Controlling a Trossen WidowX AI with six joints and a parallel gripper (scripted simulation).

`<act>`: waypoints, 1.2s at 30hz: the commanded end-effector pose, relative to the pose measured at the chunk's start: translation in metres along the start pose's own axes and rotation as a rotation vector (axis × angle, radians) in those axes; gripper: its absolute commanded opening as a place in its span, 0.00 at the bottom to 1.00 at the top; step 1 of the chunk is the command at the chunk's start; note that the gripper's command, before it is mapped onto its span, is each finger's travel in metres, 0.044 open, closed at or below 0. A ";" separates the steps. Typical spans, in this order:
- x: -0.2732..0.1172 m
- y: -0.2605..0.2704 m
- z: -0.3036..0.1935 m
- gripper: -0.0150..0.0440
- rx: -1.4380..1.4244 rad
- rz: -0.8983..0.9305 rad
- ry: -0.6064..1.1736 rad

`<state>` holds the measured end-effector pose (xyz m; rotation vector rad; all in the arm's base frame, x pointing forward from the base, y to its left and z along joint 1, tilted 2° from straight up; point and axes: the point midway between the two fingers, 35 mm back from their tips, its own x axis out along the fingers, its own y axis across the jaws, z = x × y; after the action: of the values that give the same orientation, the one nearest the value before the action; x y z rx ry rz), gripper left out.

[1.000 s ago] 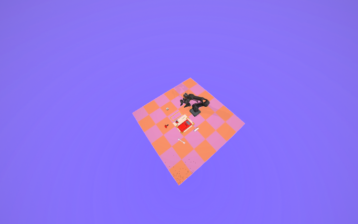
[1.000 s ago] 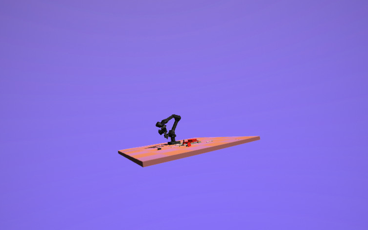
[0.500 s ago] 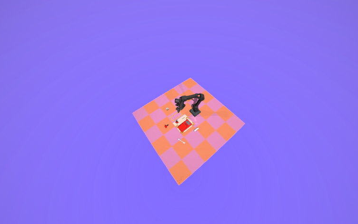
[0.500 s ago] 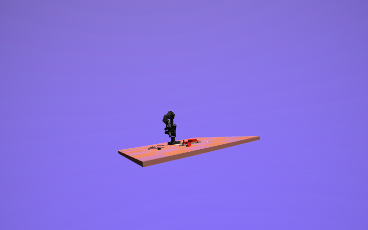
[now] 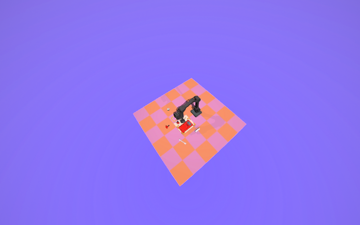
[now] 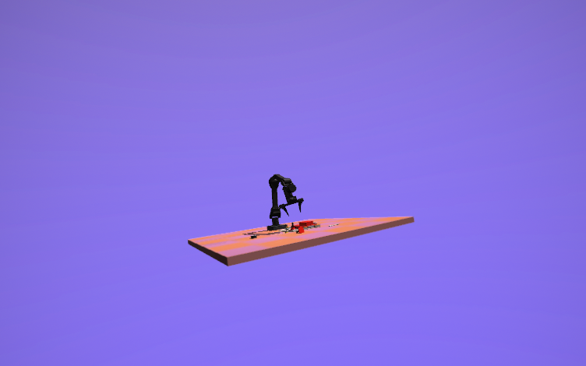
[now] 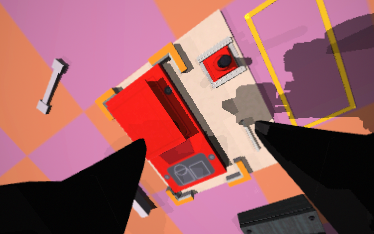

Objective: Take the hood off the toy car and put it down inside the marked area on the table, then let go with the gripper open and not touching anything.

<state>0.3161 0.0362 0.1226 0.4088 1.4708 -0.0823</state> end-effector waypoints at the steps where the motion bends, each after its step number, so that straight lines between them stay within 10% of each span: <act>1: 0.012 0.043 -0.004 1.00 -0.227 -0.079 0.046; 36: 0.039 0.078 -0.006 1.00 -0.435 -0.157 0.076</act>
<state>0.3383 0.1189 0.1064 -0.0505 1.5407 0.1298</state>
